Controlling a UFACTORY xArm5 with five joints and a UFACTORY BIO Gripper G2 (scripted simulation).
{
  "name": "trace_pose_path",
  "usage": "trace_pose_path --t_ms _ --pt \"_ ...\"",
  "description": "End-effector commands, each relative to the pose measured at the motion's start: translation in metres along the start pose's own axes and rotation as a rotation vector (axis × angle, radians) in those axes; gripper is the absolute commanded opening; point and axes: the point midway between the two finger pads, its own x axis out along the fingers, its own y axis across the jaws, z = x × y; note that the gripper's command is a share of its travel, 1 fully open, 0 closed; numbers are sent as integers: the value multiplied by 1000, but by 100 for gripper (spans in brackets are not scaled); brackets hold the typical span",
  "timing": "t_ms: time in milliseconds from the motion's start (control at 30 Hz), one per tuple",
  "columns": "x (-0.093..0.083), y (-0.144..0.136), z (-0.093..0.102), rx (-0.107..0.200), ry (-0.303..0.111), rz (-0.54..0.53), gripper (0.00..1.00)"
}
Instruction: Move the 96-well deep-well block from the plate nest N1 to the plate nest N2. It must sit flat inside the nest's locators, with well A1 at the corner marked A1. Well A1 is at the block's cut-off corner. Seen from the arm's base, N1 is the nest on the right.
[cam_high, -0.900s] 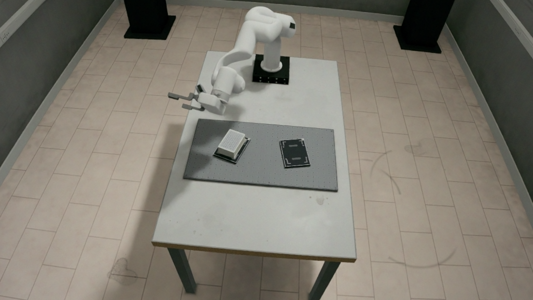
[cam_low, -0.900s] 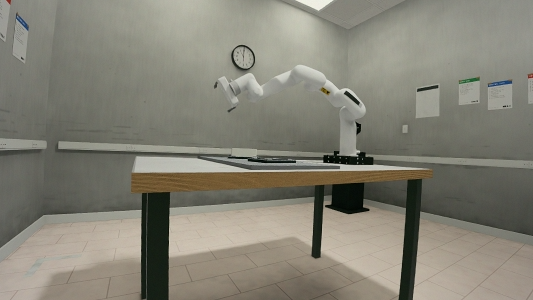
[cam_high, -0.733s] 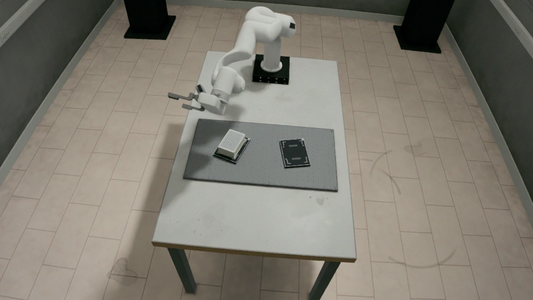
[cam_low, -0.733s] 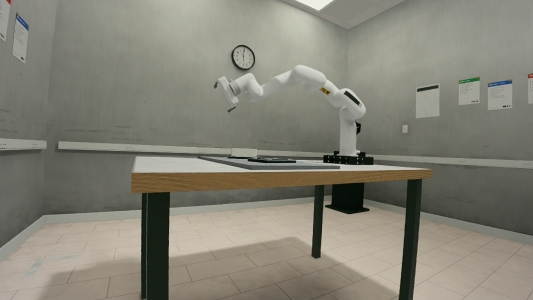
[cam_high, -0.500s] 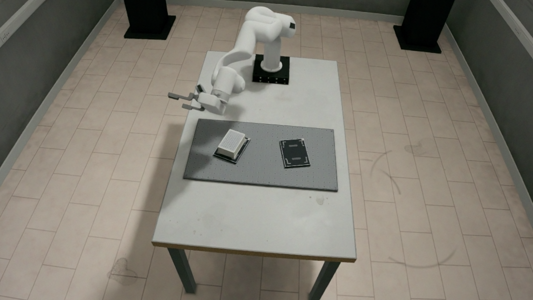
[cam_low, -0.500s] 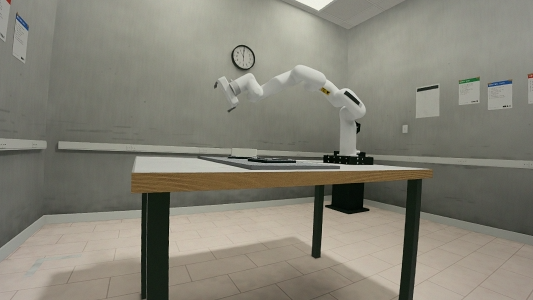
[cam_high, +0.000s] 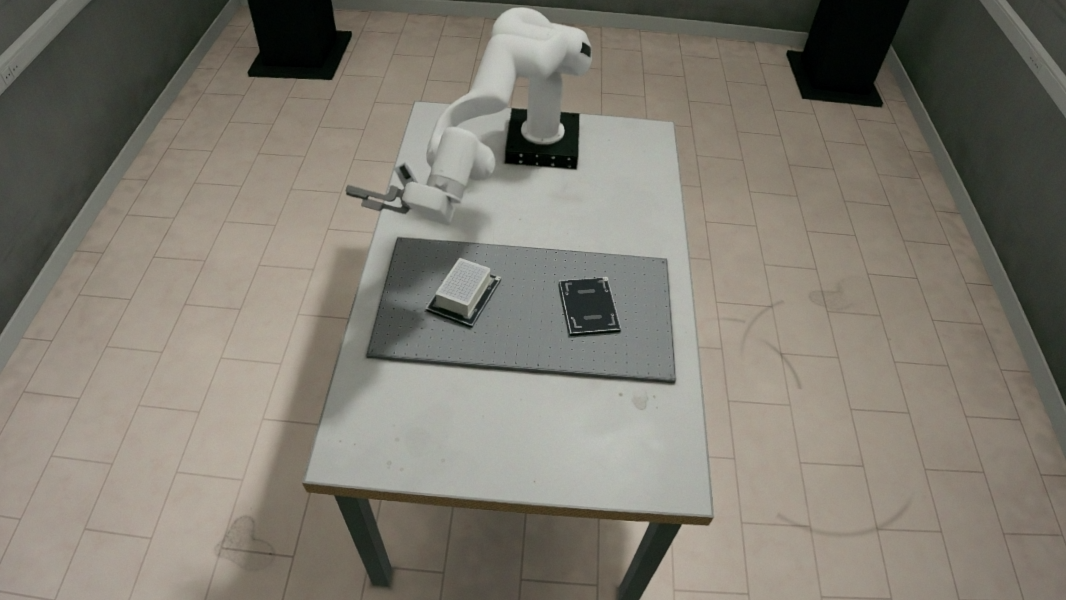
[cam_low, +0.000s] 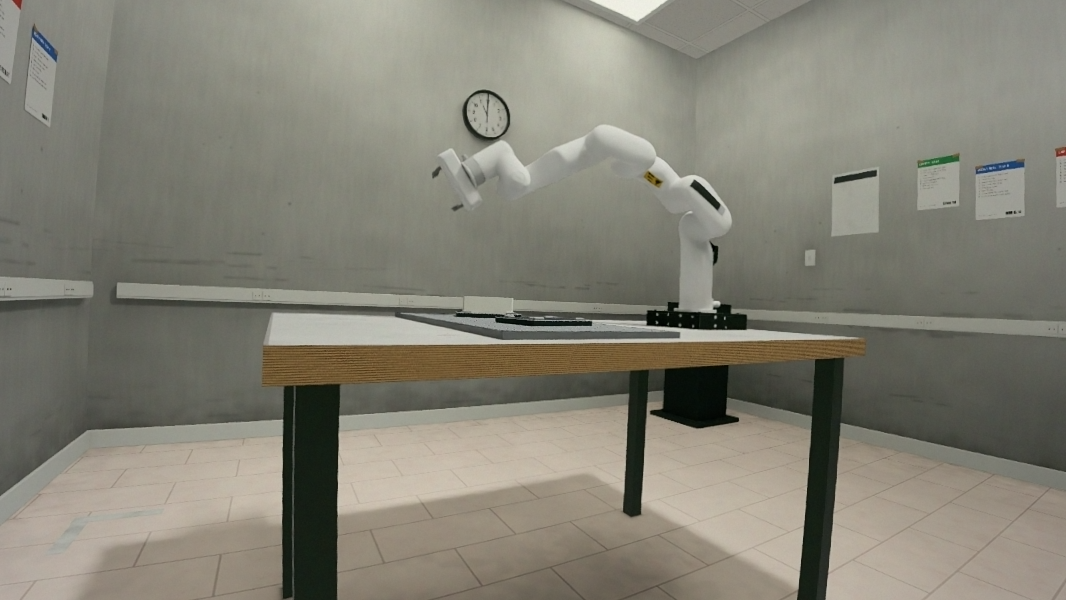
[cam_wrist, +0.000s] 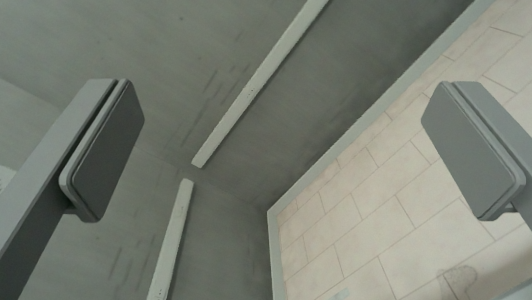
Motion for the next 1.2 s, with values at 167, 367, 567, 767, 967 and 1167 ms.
trace_pose_path --t_ms 167,367,567,767,967,1167 --pt "-19 26 19 -86 38 161 37" --pt "-36 41 31 -151 74 284 37" --pt "-52 51 41 -198 106 380 37" --pt "-64 56 48 -230 132 447 37" --pt "-90 63 62 -292 187 581 37" --pt "-108 65 71 -333 232 677 37"
